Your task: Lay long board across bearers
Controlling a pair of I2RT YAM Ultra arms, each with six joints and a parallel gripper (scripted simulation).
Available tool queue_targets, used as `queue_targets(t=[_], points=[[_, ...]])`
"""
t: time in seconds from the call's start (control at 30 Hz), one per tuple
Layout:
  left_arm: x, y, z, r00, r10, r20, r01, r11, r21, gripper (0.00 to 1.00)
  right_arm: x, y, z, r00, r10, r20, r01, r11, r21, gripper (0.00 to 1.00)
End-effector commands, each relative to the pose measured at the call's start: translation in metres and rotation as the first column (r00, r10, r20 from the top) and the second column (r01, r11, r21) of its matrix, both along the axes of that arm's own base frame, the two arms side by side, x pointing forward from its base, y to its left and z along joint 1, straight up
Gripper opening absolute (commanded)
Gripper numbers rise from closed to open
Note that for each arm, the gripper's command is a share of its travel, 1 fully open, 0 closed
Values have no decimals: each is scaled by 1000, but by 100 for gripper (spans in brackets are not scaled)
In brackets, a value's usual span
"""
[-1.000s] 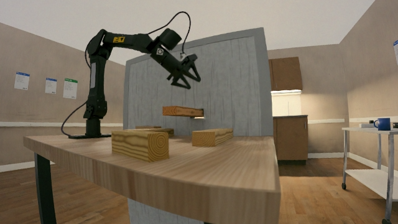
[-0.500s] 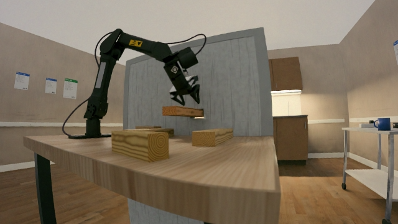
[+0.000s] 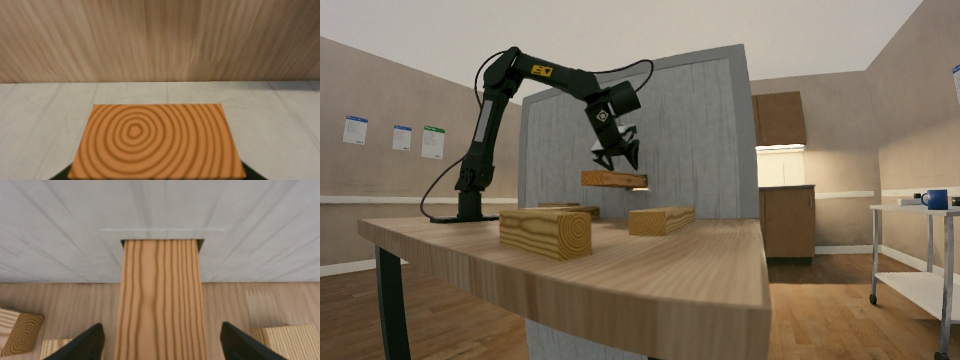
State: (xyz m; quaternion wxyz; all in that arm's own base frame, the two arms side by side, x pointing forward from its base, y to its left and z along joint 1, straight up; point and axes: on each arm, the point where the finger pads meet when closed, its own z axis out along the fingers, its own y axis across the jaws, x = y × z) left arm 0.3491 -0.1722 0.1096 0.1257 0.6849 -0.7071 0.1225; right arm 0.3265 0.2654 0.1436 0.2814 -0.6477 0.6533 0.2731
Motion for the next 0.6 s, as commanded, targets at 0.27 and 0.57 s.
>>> queue_targets(t=[0.27, 0.57], points=[[16, -14, 36, 996, 3, 94, 4, 997, -82, 0, -1, 12, 1, 1000, 9, 4, -9, 1000, 28, 78], [16, -14, 36, 996, 3, 94, 4, 997, -82, 0, -2, 16, 2, 1000, 10, 10, -11, 1000, 29, 78]])
